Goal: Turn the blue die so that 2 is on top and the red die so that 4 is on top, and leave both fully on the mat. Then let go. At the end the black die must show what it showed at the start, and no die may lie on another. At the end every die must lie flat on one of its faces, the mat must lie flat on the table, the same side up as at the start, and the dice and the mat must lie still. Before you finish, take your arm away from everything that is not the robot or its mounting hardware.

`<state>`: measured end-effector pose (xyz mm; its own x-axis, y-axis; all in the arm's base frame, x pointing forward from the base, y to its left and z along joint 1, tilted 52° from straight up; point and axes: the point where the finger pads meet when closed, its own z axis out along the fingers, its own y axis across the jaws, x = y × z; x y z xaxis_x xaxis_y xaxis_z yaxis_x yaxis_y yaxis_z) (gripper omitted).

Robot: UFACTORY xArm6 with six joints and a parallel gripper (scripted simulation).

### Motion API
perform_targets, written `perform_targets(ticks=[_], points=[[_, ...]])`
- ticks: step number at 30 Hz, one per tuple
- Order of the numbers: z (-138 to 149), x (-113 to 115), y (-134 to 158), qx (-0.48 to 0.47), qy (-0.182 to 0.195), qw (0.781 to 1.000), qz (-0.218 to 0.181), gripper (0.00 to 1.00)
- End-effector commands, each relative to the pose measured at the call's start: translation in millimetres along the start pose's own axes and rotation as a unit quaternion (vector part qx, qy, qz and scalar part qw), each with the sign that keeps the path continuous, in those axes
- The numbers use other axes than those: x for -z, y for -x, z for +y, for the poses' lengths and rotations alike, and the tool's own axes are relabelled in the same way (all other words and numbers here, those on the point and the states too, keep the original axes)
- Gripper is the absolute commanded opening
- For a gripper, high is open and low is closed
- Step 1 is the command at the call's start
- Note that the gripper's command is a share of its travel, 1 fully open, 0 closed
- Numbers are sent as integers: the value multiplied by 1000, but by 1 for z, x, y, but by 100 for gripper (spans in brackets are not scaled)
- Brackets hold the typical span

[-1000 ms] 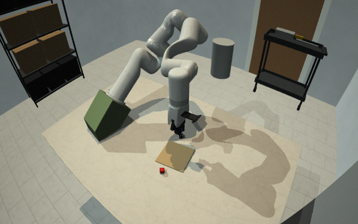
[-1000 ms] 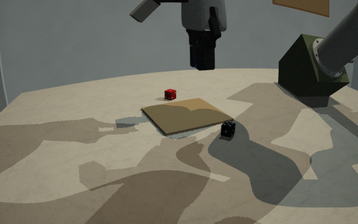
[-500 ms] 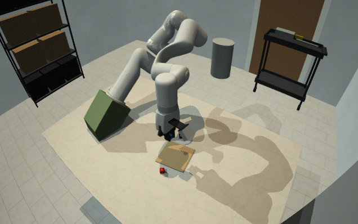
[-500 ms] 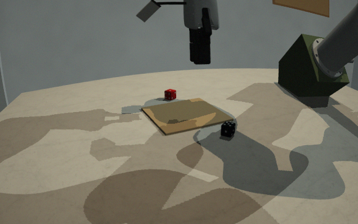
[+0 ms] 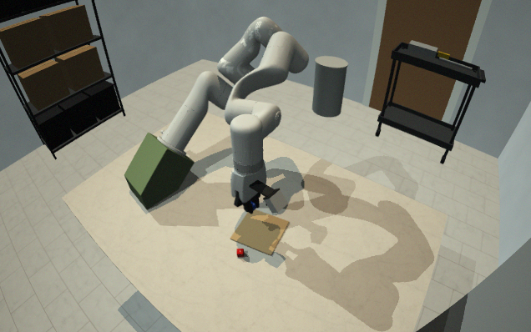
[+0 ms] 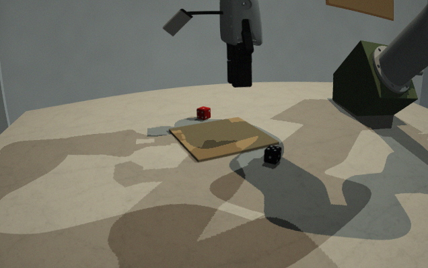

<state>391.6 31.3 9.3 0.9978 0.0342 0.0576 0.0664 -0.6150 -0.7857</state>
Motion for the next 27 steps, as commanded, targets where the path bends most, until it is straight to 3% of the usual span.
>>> perform_targets(ticks=[1, 15, 27], points=[[0, -22, -2, 1, 1, 1000, 2, 15], [1, -71, -2, 1, 1, 1000, 2, 15], [1, -78, -2, 1, 1, 1000, 2, 15]])
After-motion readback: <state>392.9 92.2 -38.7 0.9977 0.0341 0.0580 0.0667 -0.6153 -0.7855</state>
